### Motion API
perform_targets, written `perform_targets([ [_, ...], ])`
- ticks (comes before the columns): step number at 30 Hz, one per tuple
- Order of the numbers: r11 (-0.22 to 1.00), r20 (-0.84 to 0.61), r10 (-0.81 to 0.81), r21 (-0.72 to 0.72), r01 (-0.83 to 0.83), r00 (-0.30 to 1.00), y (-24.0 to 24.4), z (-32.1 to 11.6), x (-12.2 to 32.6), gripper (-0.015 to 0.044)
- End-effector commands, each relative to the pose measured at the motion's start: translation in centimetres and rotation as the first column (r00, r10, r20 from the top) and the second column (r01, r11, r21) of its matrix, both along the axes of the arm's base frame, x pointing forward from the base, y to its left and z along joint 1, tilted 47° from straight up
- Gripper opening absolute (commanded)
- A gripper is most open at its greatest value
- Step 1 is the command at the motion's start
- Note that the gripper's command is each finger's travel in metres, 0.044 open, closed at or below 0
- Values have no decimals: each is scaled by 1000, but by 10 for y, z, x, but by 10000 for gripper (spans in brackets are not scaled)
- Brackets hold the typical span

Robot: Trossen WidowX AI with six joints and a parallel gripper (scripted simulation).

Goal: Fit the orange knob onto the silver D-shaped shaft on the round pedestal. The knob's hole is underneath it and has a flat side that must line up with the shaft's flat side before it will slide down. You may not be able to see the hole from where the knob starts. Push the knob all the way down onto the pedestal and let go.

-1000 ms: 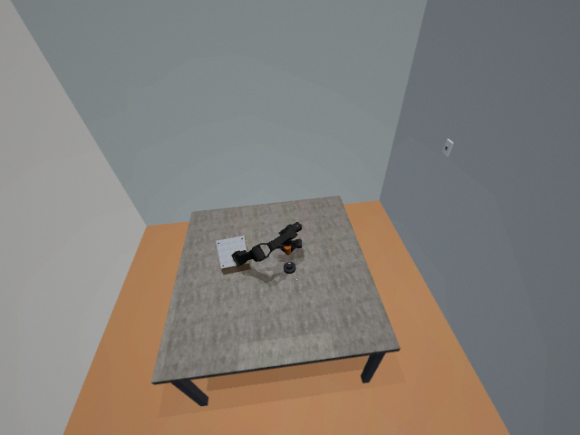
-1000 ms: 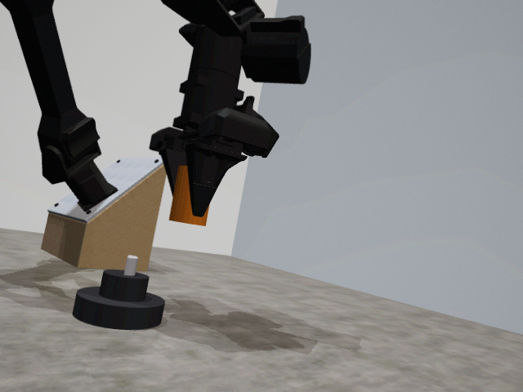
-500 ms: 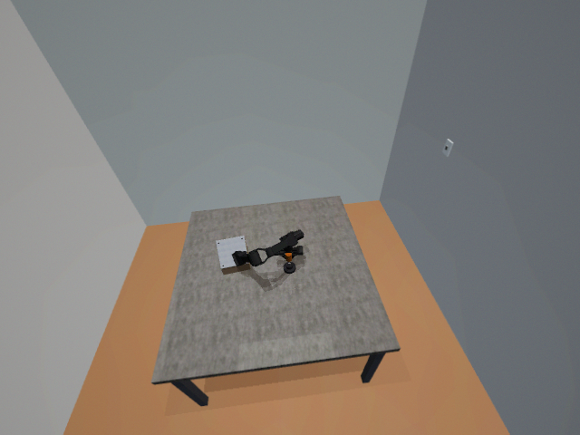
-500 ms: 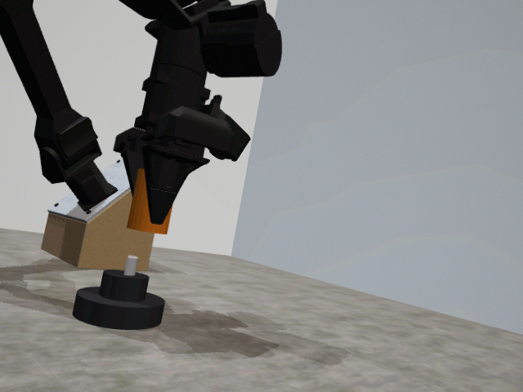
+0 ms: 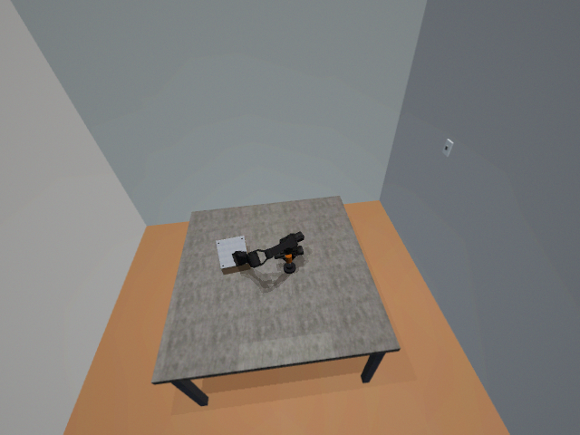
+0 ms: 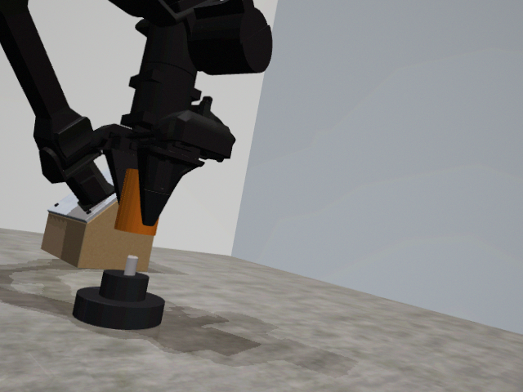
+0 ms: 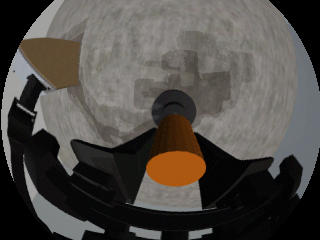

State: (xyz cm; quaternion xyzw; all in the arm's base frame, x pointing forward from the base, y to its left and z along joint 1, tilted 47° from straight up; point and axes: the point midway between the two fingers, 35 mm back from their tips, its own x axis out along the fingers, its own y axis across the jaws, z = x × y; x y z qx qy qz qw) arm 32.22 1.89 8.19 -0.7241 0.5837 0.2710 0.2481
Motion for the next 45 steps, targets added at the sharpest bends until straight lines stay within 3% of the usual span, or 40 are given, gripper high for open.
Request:
perform_targets([
  [1, 1000, -21, 28, -10, -28, 999, 0, 2, 2, 0],
  [45, 1000, -13, 21, -10, -21, 1000, -24, -22, 6, 0],
])
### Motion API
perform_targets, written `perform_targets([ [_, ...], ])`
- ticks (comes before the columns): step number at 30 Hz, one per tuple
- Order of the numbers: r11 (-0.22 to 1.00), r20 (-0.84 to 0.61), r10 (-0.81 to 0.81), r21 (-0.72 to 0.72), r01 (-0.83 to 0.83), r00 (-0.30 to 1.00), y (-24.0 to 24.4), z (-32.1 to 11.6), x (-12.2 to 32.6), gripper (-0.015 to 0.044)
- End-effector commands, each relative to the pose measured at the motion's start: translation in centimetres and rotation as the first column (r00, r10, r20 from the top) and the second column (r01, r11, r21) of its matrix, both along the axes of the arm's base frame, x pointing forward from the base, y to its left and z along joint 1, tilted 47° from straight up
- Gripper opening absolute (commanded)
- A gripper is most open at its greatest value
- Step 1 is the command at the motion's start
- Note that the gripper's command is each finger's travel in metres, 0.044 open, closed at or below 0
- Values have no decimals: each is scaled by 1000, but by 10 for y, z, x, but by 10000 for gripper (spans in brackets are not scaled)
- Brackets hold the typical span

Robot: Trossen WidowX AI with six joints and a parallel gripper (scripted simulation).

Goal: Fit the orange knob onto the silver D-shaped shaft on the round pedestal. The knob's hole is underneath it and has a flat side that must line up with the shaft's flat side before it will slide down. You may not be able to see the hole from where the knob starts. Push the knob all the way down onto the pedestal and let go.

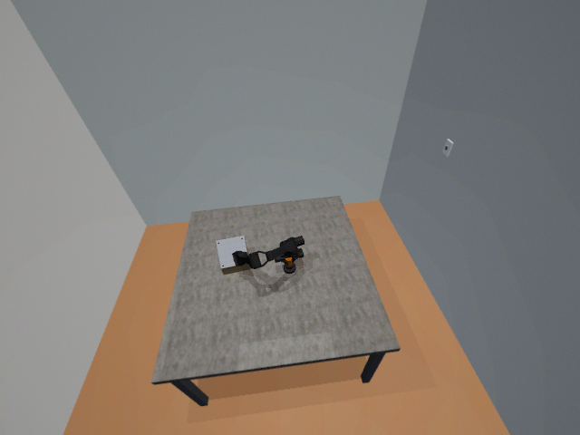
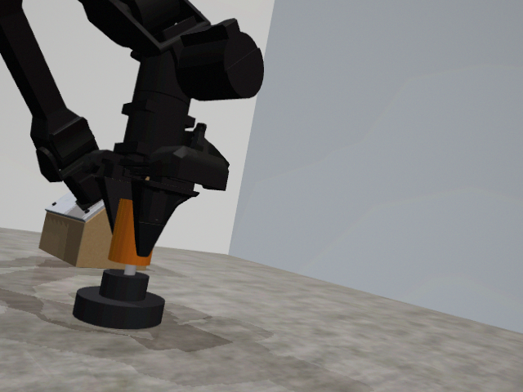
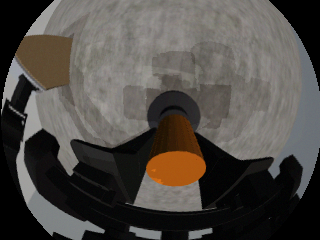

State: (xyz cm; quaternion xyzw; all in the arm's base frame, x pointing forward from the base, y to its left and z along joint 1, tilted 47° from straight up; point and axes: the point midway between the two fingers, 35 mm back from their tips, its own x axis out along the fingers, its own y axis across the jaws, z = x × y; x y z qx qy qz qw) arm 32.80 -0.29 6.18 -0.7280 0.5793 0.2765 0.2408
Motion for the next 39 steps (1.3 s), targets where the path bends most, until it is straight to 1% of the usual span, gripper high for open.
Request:
perform_targets([
  [1, 1000, -1, 3, -6, -3, 1000, -3, -2, 0, 0],
  [16, 1000, 0, -3, 0, 3, 1000, -8, -8, 1, 0],
  [33, 1000, 0, -3, 0, 3, 1000, -8, -8, 1, 440],
  [37, 1000, 0, -3, 0, 3, 1000, -8, -8, 1, 440],
  [39, 1000, -1, -2, 2, 2, 1000, 0, -1, 1, 440],
])
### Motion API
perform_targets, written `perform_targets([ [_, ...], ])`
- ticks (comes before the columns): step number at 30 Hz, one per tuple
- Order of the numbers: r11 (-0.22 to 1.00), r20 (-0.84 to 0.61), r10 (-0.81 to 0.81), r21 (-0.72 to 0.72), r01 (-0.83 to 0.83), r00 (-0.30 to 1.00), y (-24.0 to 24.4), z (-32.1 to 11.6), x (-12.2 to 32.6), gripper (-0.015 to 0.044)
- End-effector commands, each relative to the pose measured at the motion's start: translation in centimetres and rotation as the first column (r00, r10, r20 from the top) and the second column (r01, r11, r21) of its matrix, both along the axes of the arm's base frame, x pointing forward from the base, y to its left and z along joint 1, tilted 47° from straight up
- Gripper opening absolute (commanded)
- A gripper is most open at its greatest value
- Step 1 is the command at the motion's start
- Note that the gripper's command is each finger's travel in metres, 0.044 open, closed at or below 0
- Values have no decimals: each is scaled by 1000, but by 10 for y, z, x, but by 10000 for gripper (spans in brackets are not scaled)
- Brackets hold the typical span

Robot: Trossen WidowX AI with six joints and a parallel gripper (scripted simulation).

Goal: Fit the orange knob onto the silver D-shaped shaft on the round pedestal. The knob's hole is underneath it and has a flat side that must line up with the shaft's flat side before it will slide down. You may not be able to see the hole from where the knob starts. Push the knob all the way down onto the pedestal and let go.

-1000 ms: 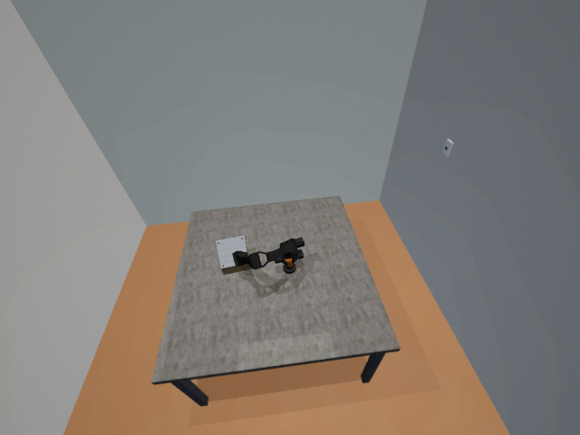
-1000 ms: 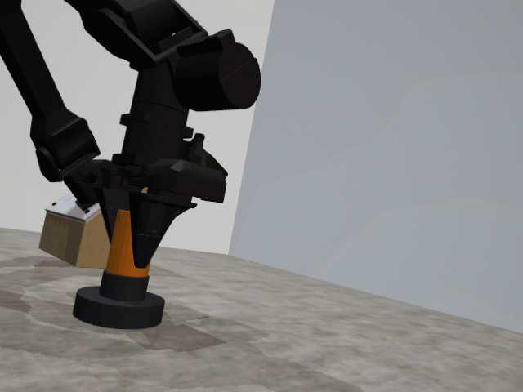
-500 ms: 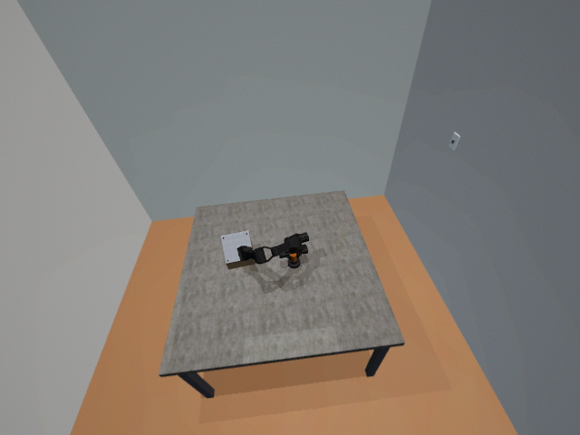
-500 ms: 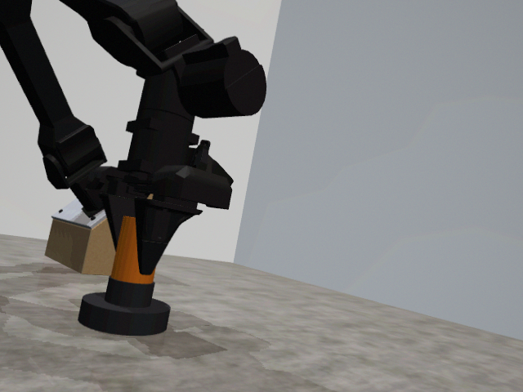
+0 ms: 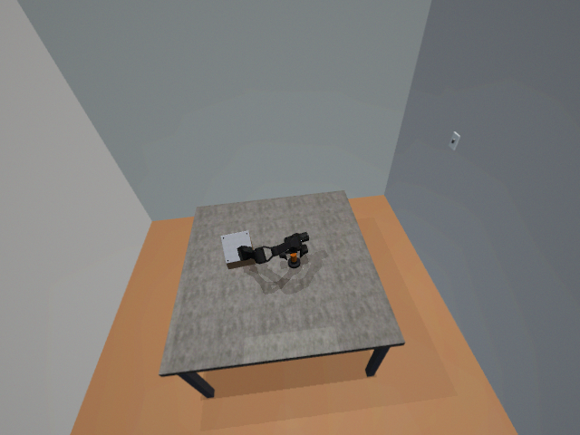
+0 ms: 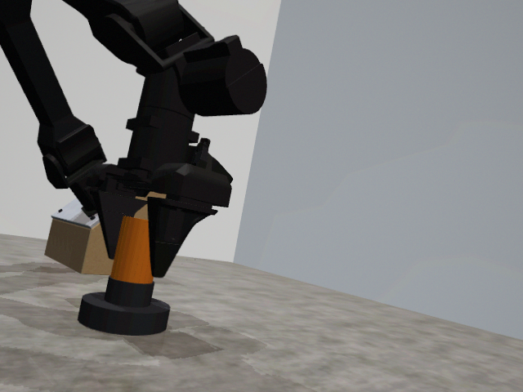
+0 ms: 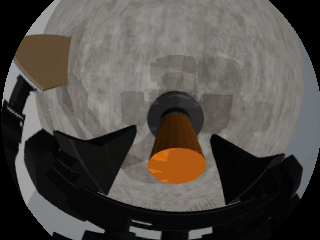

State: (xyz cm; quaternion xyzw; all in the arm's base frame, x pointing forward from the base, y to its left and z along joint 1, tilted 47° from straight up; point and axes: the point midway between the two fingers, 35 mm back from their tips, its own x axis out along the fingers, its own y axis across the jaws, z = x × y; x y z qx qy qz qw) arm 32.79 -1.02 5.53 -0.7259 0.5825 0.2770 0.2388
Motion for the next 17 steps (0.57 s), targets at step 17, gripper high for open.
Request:
perform_targets([
  [17, 1000, 3, 4, 6, -4, 1000, 71, 62, -12, 440],
])
